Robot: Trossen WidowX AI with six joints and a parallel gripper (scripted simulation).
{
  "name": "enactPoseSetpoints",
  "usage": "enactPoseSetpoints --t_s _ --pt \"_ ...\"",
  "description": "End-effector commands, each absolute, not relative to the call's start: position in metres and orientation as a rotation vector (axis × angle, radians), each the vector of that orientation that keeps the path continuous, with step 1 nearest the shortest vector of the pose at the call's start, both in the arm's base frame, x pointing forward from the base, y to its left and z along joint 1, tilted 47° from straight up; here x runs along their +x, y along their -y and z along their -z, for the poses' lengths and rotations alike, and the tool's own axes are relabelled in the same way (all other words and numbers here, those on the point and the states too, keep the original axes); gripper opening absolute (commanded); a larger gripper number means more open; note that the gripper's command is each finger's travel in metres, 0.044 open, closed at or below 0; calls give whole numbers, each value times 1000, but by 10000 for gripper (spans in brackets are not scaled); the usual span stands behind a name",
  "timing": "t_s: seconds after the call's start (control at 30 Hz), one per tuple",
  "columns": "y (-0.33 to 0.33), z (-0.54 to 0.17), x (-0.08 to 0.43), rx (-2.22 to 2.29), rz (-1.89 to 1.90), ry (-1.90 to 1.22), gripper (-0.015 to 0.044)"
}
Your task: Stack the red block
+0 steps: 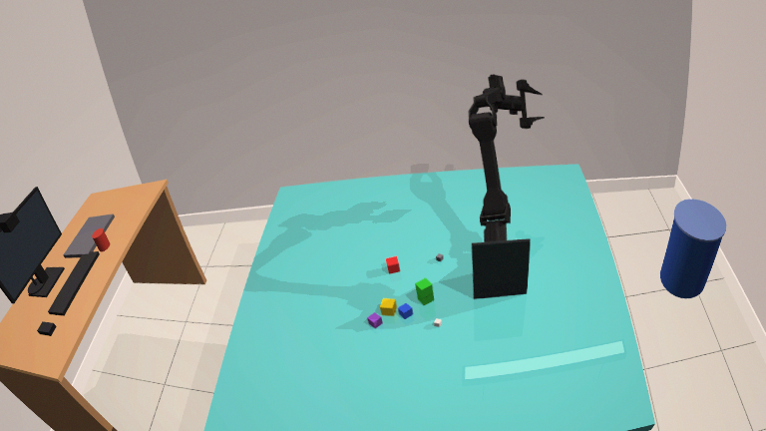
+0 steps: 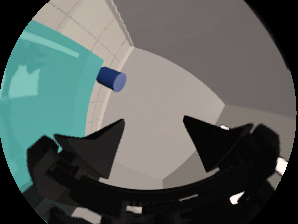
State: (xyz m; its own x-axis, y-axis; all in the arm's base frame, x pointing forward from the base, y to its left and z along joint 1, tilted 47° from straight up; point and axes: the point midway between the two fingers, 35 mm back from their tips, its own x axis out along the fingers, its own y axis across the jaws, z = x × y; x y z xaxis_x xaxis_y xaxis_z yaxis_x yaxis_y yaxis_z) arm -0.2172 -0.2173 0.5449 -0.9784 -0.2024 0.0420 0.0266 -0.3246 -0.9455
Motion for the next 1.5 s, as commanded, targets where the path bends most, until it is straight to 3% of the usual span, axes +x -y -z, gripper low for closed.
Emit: enactPoseSetpoints --t_s 0.0,0.33,0.77,1.47 --pt "253 -527 -199 -279 2325 -1690 440" --pt "318 -489 -139 -385 2079 -1592 440" --pt "383 -411 -22 -433 1765 -1443 440" --pt "365 -274 180 -492 1229 -1399 440"
